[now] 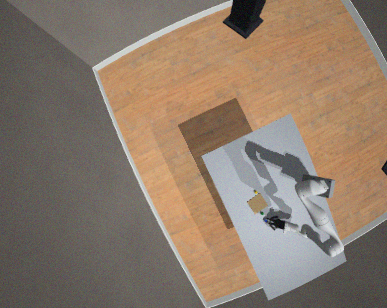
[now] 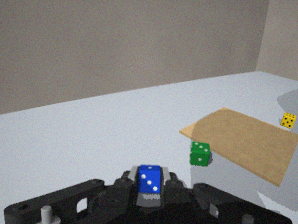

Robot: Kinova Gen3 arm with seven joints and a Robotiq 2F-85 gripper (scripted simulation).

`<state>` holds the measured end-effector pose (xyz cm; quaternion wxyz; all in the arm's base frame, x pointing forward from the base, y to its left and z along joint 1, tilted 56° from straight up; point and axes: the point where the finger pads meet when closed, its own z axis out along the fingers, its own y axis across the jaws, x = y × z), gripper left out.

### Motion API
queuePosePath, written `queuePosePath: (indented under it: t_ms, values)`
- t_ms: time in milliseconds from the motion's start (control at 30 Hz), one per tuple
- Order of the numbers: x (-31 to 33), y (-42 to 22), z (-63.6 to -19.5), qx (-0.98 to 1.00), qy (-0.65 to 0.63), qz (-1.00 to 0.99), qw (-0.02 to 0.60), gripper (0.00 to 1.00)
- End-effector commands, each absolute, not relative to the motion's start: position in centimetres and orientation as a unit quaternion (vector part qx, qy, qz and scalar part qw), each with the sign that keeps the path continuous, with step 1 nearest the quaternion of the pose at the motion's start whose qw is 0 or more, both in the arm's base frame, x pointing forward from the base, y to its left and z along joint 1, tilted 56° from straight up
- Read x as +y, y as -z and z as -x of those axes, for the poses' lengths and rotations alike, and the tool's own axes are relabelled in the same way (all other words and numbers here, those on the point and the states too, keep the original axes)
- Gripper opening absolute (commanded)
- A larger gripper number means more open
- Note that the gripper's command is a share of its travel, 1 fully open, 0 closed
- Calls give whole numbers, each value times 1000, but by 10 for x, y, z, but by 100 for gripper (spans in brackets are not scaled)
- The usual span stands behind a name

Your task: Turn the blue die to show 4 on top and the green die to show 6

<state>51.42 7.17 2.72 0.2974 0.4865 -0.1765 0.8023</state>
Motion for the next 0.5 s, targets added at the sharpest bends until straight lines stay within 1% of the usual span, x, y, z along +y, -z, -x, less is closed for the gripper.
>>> queuePosePath:
  t_ms: [0,33,100,133,200,233,367,400,467]
  values:
    - [73,-28,-514,-177,-803,-486,297,19]
    - [73,-28,-514,-177,-803,-486,297,23]
    - [73,-28,-514,-177,-803,-486,297,23]
    - [73,-28,-514,-177,-803,-486,297,27]
    - [73,-28,-514,-177,-803,-486,297,27]
    - [73,-28,-514,-177,-803,-486,297,31]
    - [73,-28,-514,-177,-803,-486,297,31]
    - [73,-28,-514,-177,-803,-486,297,35]
    - [73,-28,-514,-177,-803,-486,297,35]
